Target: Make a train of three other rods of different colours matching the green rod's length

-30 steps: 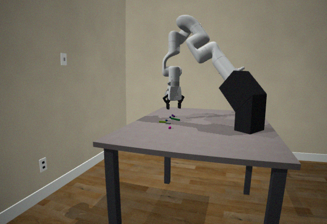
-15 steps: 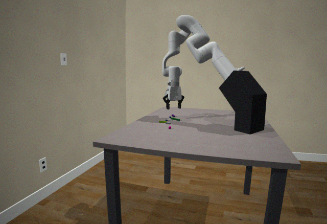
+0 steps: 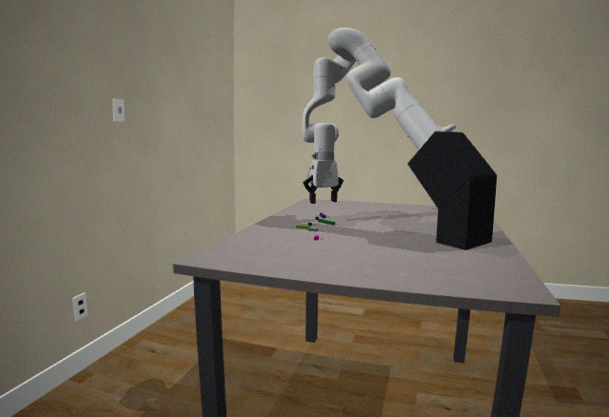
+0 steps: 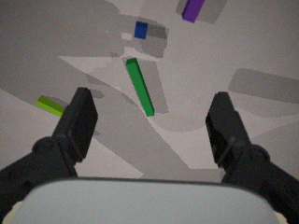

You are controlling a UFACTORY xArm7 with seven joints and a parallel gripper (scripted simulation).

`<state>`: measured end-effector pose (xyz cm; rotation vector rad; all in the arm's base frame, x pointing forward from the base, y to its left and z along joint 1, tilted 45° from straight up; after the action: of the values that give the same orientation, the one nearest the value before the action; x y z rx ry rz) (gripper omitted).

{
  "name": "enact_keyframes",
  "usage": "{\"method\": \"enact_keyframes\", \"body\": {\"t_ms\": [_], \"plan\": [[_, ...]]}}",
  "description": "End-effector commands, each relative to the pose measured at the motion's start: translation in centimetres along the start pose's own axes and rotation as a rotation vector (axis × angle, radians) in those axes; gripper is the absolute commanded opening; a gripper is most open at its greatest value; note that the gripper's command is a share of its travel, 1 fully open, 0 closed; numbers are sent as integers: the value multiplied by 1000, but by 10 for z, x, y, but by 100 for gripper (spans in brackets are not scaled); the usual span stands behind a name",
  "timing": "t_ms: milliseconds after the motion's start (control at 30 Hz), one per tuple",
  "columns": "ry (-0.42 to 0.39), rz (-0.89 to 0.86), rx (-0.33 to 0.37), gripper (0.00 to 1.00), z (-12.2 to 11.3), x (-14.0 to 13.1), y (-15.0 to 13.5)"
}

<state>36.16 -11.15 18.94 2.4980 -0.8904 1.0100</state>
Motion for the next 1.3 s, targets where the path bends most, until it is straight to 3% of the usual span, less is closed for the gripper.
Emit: {"method": "enact_keyframes", "body": {"t_ms": [0, 967, 1267], "plan": [[1, -1, 1, 100, 0, 0, 0], [0, 2, 1, 100, 0, 0, -1], [-5, 181, -4, 100, 7, -25, -38]]}}
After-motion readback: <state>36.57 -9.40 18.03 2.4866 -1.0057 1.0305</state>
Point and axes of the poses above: the point where the finger pads meet when closed, its own z axis out along the fingers, its own y axis across the jaws, x = y × z, the point moved 10 cm from there along -z, back along the fingers, and after that the axes turned 11 degrees about -z, right-handed, at the moved point
